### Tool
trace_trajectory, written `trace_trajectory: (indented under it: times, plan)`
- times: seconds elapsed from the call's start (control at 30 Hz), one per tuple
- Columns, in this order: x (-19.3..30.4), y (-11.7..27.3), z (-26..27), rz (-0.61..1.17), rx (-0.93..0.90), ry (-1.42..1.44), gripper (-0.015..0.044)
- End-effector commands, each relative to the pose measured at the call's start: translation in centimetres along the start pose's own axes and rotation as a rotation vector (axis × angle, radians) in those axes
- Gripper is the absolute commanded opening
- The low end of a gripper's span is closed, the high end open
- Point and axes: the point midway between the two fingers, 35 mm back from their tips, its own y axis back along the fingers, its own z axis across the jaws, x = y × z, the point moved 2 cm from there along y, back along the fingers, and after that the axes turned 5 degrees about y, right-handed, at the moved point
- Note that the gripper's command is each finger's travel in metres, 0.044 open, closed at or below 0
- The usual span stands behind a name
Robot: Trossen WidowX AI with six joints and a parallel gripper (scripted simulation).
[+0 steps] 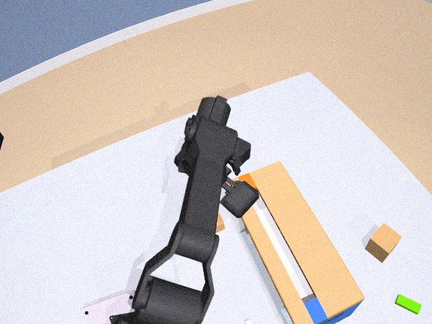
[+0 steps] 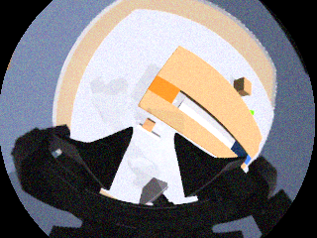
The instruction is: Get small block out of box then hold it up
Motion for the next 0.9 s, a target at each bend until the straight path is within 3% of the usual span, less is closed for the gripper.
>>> trace_trajectory:
  times: [0.0,0.87]
  plan:
    - [0.7,-0.1,1.8,0.027,0.116,0.941,0.0285]
    - [1.5,0.7,4.2,0.340,0.247,2.748,0.0285]
